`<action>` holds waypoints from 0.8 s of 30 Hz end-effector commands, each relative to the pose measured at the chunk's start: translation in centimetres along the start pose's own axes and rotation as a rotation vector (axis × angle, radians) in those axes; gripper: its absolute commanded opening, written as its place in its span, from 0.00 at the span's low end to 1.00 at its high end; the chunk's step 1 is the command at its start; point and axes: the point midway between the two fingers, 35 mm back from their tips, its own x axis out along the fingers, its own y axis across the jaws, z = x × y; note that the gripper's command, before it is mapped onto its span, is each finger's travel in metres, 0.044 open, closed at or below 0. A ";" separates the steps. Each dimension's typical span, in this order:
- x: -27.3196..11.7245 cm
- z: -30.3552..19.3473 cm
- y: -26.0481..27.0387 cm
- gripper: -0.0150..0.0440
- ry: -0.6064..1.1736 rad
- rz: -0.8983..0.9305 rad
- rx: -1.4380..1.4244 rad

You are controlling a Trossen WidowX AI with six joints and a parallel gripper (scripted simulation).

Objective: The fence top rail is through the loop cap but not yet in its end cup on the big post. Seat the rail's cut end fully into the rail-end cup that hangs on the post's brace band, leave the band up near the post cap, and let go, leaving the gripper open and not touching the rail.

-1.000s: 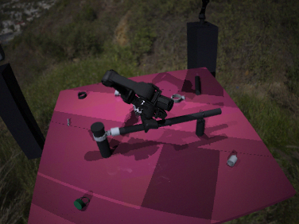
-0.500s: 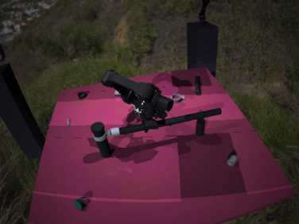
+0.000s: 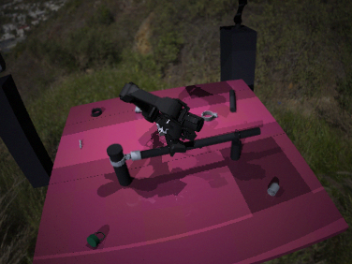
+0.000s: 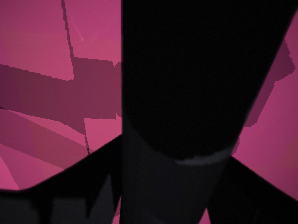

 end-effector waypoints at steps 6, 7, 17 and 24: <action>-0.4 -0.7 -0.5 0.25 0.010 -0.014 0.001; -0.4 -0.8 -0.5 0.25 0.010 -0.014 0.001; -0.4 -1.0 -0.7 0.25 0.010 -0.014 0.001; -0.4 -1.2 -0.7 0.25 0.010 -0.014 0.001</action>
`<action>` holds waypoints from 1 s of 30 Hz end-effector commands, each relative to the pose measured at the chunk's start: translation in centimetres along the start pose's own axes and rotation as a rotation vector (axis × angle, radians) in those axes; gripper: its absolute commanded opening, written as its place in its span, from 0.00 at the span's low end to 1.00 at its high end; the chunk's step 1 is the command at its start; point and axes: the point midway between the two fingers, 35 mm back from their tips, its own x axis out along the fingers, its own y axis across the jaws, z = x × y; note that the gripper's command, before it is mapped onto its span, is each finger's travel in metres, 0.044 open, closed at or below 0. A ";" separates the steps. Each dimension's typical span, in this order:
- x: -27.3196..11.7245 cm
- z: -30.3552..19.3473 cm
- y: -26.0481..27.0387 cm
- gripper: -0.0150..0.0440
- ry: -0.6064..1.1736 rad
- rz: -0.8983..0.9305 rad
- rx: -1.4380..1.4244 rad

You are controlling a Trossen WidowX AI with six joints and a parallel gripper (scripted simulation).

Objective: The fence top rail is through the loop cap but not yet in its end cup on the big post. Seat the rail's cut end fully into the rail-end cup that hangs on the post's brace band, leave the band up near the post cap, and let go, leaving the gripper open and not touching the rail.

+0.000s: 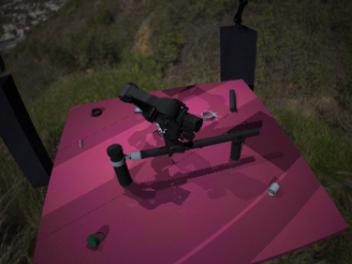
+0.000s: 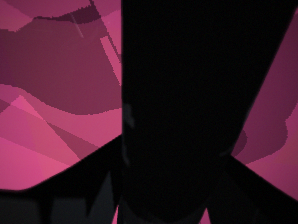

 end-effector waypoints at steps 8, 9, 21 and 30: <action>-0.3 -0.8 -0.4 0.25 0.004 -0.019 0.010; -0.3 -0.8 -0.4 0.25 0.004 -0.019 0.010; -0.1 -1.1 -0.3 0.25 0.004 -0.019 0.010; 0.0 -1.4 -0.2 0.25 0.005 -0.019 0.009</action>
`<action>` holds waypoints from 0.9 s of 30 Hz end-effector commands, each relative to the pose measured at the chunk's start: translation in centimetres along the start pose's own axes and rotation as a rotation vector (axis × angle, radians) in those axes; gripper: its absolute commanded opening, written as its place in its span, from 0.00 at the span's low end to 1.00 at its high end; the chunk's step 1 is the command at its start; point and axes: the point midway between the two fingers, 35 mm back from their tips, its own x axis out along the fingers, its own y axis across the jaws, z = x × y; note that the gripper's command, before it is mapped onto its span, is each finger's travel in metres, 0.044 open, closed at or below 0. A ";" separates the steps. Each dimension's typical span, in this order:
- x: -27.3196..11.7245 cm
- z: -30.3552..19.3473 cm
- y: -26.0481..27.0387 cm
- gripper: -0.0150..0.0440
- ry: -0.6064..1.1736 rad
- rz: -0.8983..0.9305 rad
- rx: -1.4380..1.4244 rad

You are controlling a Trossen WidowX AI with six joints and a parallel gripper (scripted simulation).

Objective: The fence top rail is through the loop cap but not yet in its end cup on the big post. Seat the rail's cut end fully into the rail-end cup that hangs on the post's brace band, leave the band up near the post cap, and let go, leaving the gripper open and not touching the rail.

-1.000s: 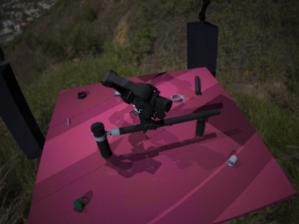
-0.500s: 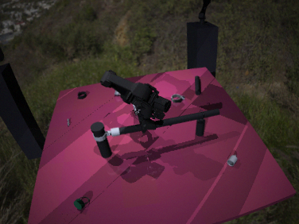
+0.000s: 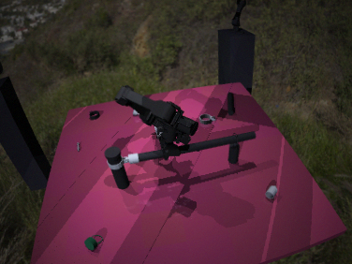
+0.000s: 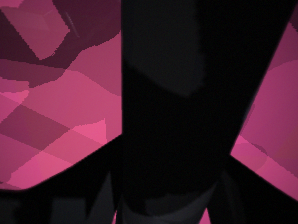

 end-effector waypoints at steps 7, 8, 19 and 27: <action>0.0 -0.6 -0.1 0.25 0.006 -0.013 0.007; 0.0 -0.6 -0.1 0.25 0.006 -0.013 0.007; 0.1 -1.0 0.0 0.25 0.006 -0.013 0.007; 0.2 -1.2 0.0 0.25 0.007 -0.013 0.007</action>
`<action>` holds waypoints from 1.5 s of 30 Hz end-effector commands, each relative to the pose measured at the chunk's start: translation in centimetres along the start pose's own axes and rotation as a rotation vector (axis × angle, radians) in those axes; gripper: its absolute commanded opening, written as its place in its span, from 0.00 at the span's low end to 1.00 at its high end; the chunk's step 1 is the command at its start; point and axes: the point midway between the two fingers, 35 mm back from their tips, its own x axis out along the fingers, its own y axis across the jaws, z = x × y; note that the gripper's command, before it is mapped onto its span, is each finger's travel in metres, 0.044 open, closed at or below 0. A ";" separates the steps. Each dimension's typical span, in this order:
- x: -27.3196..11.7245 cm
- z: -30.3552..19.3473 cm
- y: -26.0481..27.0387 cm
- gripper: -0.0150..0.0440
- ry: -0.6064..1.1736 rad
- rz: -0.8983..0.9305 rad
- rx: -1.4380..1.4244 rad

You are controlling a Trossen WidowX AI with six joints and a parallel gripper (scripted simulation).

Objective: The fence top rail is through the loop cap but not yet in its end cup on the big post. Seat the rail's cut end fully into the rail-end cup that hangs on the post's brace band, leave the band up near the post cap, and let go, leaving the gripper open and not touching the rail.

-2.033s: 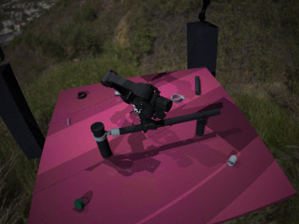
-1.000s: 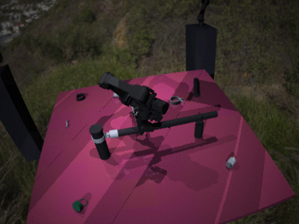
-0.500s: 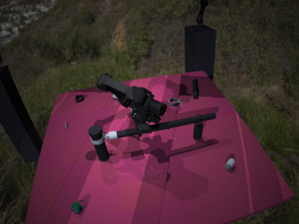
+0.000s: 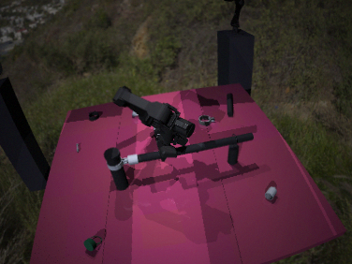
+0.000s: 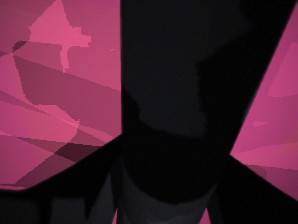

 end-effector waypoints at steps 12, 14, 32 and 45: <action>0.0 -0.7 0.0 0.25 0.006 -0.010 0.002; 0.1 -0.8 0.0 0.25 0.006 -0.010 0.002; 0.2 -0.7 0.1 0.25 0.000 -0.001 0.002; -0.2 -0.5 0.0 0.79 -0.004 -0.007 -0.006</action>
